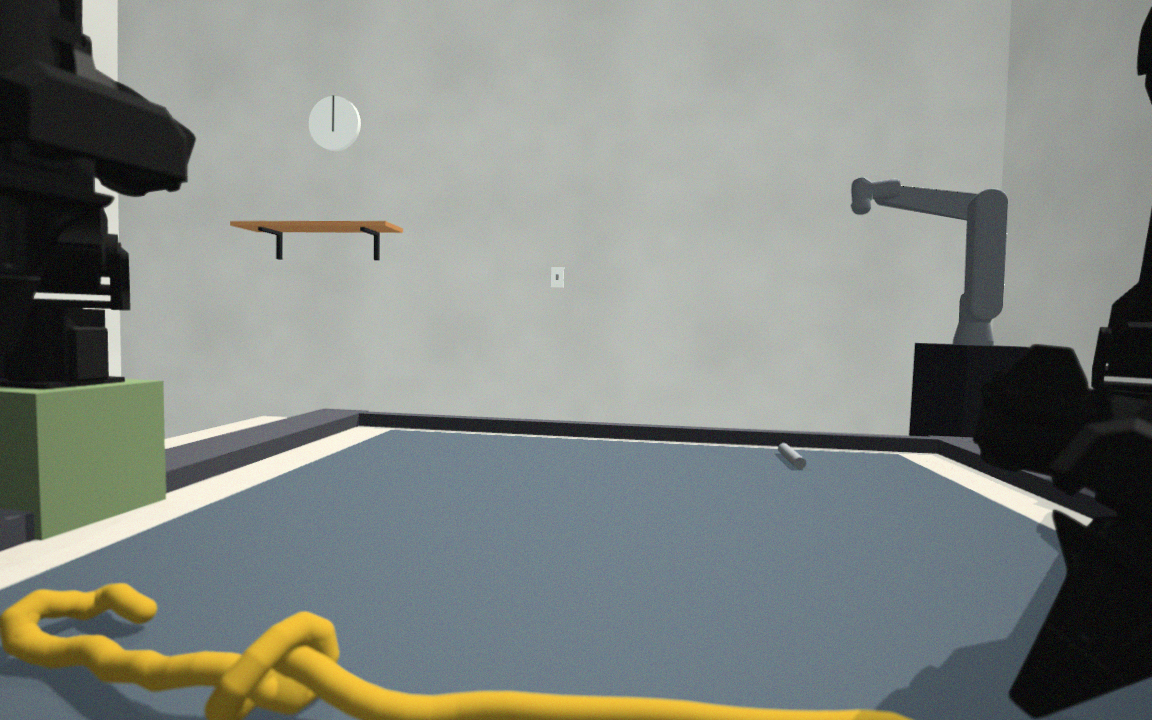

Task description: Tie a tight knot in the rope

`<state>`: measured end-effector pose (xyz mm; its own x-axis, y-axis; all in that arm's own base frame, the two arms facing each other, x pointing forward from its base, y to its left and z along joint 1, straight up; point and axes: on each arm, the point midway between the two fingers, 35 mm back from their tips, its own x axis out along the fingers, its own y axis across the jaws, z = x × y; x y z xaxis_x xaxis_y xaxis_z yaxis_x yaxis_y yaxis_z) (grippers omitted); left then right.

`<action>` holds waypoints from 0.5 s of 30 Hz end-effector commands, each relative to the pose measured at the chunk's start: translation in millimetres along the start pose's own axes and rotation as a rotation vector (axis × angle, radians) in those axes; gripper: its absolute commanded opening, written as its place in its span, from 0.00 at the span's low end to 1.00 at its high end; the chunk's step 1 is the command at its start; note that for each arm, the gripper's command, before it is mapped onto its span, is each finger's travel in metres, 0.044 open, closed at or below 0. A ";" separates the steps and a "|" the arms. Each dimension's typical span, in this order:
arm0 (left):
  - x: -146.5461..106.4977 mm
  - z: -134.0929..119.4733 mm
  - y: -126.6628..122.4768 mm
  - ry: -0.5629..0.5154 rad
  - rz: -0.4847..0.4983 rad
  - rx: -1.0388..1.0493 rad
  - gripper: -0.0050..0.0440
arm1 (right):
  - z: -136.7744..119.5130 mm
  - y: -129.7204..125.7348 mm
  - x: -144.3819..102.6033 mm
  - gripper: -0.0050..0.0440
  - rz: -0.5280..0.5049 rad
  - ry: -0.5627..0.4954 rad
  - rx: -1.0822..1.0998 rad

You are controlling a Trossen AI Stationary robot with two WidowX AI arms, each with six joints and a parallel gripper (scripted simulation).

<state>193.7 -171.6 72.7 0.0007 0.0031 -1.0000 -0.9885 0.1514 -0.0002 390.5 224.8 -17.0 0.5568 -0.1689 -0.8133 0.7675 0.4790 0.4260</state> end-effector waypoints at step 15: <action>-5.1 -1.7 -2.1 0.013 -0.015 0.002 1.00 | 21.6 24.5 -45.3 1.00 0.009 0.003 0.008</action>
<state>193.7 -171.6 72.7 0.0007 0.0031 -1.0000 -0.9885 0.1514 -0.0002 383.5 219.2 2.9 0.5242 -0.1950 -0.8290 0.7835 0.4918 0.3798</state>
